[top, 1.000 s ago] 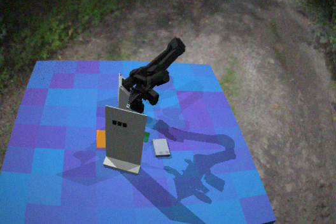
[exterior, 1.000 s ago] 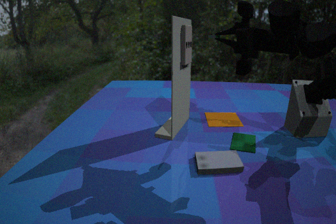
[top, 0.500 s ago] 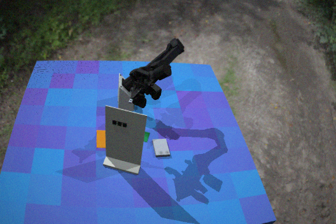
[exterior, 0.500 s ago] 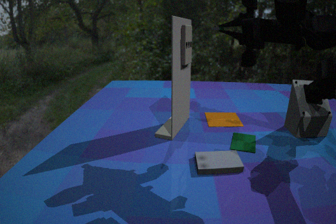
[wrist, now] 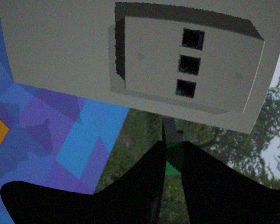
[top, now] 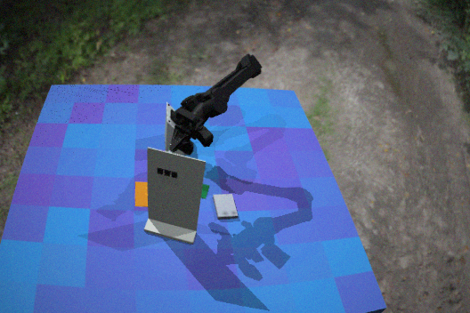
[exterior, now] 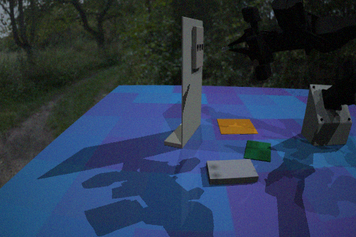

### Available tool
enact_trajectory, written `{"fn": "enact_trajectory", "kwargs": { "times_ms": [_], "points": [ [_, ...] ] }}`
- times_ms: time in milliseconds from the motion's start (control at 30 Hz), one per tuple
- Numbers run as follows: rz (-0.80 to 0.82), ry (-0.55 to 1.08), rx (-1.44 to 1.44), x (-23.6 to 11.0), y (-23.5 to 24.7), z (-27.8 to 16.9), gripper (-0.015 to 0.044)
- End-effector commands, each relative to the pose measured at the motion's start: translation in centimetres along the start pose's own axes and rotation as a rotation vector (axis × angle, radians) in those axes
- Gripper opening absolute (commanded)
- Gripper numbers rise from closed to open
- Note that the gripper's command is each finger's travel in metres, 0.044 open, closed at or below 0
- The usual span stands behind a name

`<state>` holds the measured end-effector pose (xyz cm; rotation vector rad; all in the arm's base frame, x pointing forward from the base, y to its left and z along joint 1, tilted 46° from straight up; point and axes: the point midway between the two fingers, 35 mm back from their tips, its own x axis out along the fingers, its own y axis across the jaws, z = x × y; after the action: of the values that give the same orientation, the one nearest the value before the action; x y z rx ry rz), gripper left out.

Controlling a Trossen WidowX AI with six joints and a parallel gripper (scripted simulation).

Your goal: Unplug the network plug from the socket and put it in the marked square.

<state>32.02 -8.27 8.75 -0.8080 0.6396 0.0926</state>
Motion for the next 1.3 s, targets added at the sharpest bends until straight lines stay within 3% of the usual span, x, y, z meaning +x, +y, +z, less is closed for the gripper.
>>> {"fn": "enact_trajectory", "kwargs": {
  "times_ms": [0, 1267],
  "points": [
    [0.058, 0.003, -0.023, 0.8, 1.1, -0.7, 0.0000],
    [0.517, -0.151, -0.108, 4.8, 10.8, -4.9, 0.0000]
  ]
}}
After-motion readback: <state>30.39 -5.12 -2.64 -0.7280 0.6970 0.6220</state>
